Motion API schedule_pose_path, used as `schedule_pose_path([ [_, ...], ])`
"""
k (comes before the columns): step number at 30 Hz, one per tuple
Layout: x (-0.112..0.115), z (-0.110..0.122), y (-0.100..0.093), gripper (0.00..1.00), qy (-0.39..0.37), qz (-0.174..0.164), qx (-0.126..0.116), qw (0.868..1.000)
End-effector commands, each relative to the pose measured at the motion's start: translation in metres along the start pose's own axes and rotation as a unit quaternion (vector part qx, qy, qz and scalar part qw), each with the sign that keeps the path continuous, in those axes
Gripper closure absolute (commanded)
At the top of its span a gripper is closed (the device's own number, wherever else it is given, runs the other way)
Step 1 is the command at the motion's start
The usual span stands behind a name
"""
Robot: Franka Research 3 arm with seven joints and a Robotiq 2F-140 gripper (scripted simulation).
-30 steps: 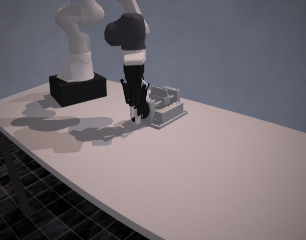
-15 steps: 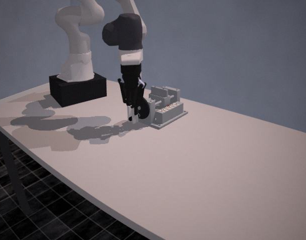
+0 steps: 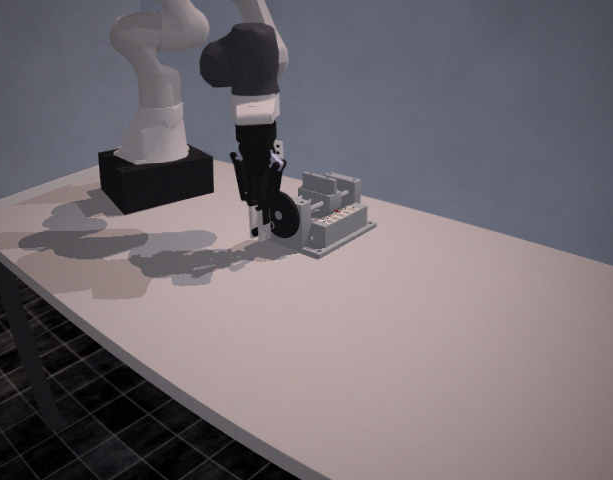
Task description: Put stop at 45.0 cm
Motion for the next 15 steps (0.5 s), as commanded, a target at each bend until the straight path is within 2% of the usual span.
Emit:
schedule_pose_path([
  [1,-0.001,0.005,-0.004,0.96,-0.003,-0.001,0.001,1.0],
  [15,-0.002,0.012,-0.021,0.96,-0.003,-0.001,0.001,1.0],
])
Point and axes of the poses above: the point where the finger pads meet when closed, its own y axis out along the fingers, its own z axis across the jaws, x = y × z, the point moved 3 cm from there along -y, back along the fingers, and after that the axes turned 9 degrees about y, right-handed, at the moved point
